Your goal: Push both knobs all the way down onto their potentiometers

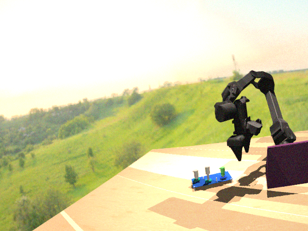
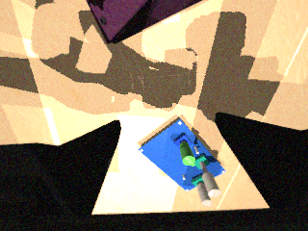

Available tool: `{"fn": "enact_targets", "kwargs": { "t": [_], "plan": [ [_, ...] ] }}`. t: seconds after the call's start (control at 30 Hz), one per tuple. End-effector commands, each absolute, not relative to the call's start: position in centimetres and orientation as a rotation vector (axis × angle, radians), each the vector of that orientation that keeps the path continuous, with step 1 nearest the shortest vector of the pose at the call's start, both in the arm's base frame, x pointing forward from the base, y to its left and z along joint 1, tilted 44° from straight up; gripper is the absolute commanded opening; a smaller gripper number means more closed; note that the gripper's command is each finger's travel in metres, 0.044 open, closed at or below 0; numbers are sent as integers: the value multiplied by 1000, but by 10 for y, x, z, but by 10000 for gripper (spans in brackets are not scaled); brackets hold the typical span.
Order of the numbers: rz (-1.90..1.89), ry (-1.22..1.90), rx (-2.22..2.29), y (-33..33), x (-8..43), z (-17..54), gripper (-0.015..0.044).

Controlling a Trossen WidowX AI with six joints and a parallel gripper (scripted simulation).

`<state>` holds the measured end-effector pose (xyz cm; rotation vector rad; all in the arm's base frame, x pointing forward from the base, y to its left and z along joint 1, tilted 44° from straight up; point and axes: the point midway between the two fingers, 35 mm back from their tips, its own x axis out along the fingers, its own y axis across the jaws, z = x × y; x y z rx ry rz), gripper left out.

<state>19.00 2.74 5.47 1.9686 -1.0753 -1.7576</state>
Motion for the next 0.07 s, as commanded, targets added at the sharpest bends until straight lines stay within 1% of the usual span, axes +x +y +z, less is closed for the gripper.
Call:
{"fn": "enact_targets", "kwargs": {
  "t": [0.0, 0.03],
  "plan": [
    [-1763, -1079, 1976, 28, 190, 55, 440],
    [-1763, -1079, 1976, 28, 190, 55, 440]
  ]
}}
